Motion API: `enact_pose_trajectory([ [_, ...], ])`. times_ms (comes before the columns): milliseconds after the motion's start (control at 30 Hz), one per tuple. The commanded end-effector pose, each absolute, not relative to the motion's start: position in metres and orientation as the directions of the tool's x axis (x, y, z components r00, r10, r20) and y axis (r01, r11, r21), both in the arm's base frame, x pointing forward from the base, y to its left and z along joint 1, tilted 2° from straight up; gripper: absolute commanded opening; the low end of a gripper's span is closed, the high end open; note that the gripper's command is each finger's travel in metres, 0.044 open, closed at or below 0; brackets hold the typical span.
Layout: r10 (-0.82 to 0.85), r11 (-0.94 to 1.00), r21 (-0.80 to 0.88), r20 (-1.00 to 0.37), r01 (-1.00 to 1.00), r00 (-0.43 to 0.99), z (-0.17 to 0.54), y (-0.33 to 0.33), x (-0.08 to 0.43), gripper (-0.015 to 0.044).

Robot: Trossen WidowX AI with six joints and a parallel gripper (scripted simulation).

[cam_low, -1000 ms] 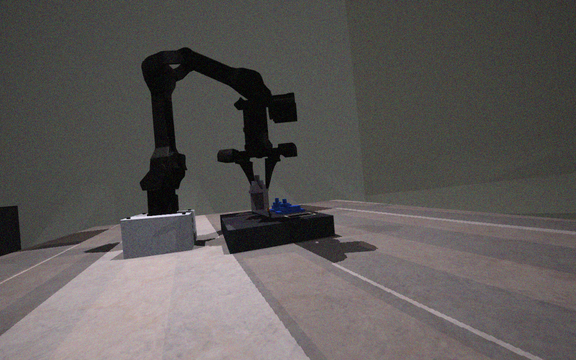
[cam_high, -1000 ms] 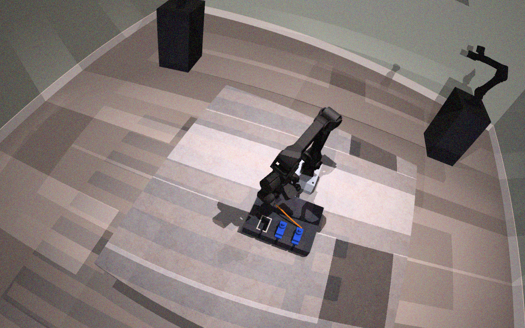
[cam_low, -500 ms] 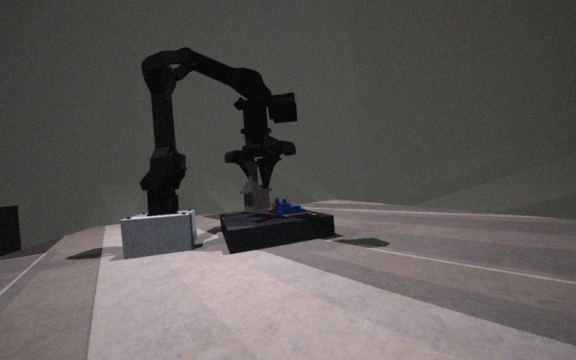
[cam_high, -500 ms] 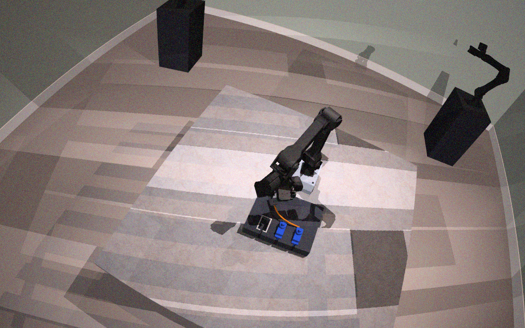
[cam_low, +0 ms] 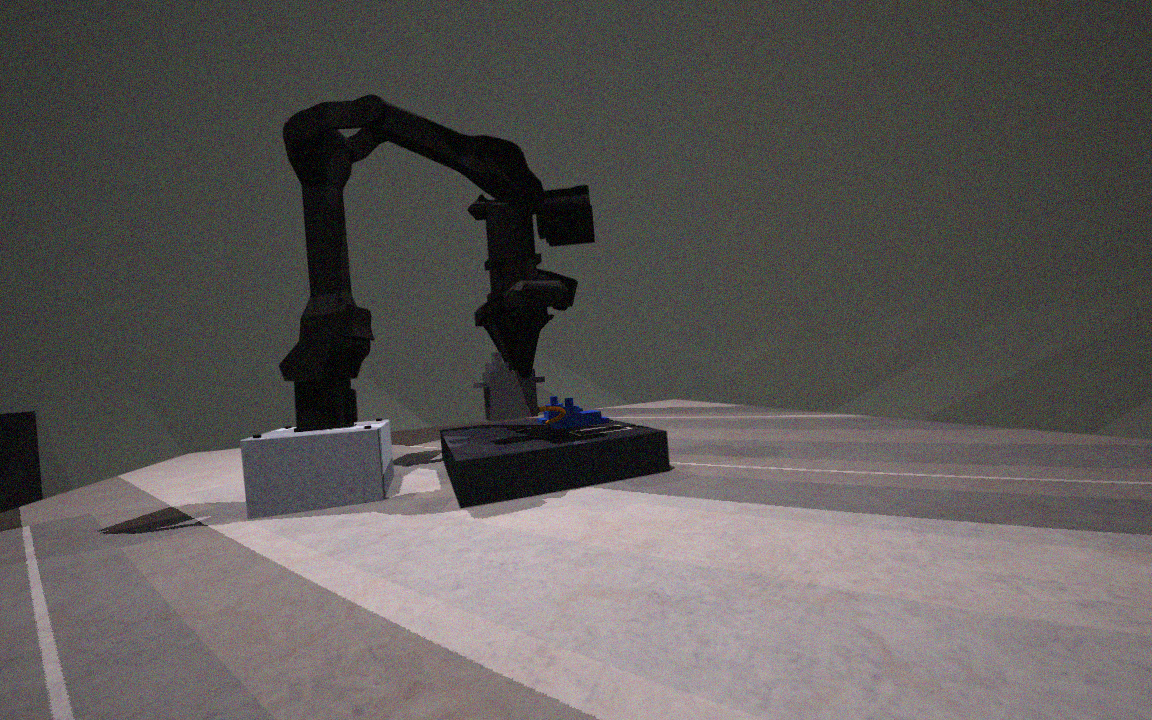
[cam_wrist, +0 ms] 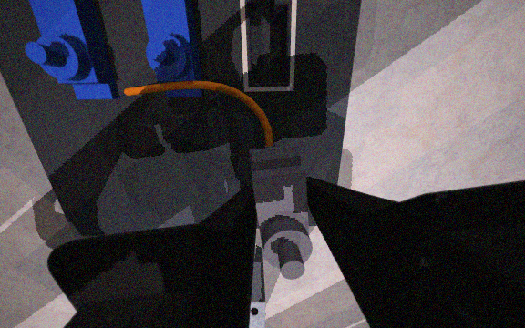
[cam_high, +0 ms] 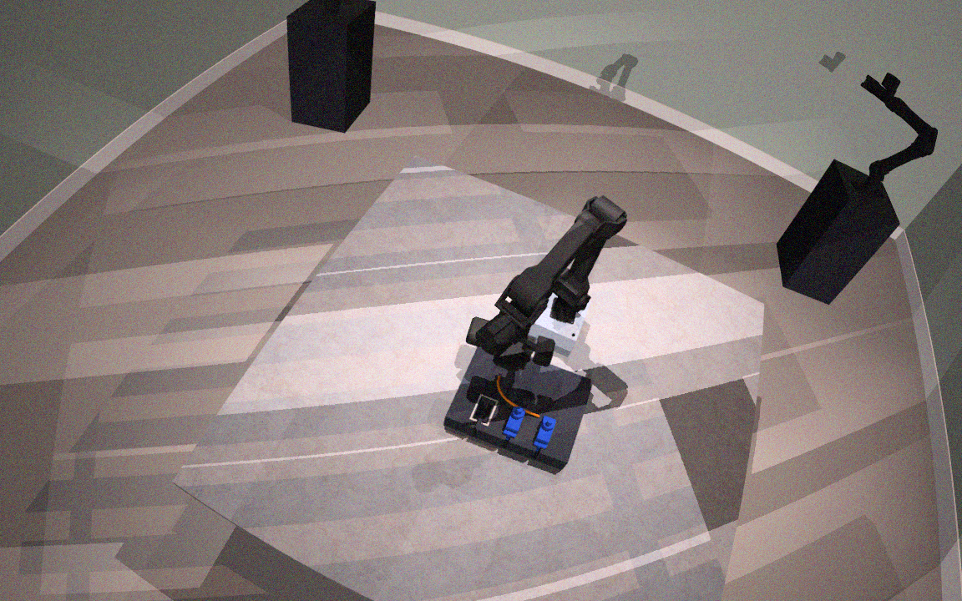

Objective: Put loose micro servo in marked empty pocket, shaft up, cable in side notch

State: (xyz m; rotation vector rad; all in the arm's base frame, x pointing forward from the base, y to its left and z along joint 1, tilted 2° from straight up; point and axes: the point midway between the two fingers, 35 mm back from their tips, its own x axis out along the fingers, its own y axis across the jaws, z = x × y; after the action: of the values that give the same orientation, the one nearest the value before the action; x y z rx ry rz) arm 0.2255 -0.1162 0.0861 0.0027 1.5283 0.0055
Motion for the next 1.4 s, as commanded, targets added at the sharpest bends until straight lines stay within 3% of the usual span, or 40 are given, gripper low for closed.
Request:
enact_pose_trajectory([
  [0,0.002,0.995,0.007,-0.999,0.097,0.043,0.086,-0.117,0.226,0.0],
  [300,0.002,0.995,0.007,-0.999,0.097,0.044,0.087,-0.117,0.232,0.0],
  [1133,0.002,0.995,0.007,-0.999,0.097,0.051,0.093,-0.127,0.329,0.0],
  [1367,0.002,0.995,0.007,-0.999,0.097,0.052,0.091,-0.127,0.335,0.0],
])
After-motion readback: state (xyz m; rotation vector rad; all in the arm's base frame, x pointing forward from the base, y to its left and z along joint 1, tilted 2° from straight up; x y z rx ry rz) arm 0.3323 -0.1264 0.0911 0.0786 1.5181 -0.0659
